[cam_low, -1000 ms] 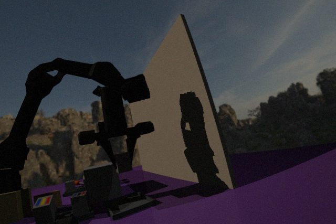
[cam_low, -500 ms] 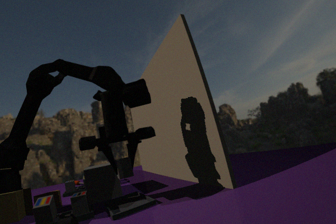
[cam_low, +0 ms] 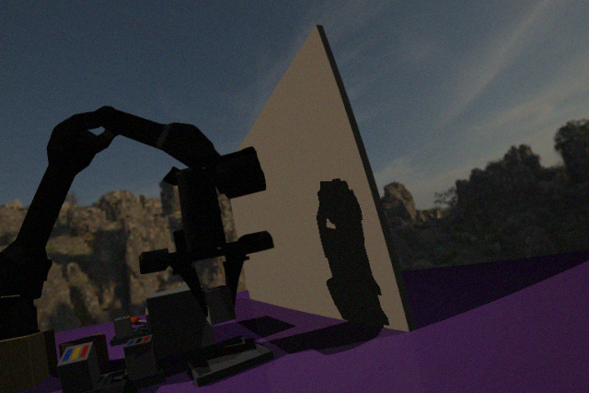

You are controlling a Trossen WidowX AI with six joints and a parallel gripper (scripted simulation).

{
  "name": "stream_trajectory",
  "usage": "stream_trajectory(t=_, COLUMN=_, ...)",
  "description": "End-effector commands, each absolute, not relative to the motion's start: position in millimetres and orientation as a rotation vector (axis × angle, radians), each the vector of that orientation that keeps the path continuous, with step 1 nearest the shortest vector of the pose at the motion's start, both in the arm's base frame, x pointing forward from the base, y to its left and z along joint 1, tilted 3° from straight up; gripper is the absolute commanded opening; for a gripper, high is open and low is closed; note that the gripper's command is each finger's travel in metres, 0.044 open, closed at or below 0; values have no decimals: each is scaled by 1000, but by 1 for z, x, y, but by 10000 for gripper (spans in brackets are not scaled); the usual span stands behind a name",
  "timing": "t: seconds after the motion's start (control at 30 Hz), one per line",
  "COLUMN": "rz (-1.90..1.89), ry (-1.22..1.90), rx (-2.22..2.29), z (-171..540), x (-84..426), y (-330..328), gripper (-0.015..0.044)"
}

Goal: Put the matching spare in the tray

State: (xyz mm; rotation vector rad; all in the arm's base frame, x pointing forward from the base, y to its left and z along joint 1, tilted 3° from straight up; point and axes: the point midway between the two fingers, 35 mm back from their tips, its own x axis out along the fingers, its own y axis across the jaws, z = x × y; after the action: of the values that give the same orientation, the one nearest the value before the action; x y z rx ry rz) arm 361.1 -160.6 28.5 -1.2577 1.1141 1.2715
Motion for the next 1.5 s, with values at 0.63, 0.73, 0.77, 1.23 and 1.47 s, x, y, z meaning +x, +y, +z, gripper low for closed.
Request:
stream_trajectory(t=0.63, rz=1269, ry=1116, rx=-1251, z=6, x=358, y=-158, gripper=0)
stream_trajectory(t=0.73, rz=1269, ry=1116, rx=-1251, z=3, x=358, y=-157, gripper=0)
stream_trajectory(t=0.77, rz=1269, ry=1116, rx=-1251, z=2, x=358, y=-157, gripper=0)
stream_trajectory(t=1.23, rz=1270, ry=1116, rx=-1251, z=-10, x=356, y=-155, gripper=0)
stream_trajectory(t=1.47, rz=1270, ry=1116, rx=-1251, z=-16, x=354, y=-154, gripper=0)
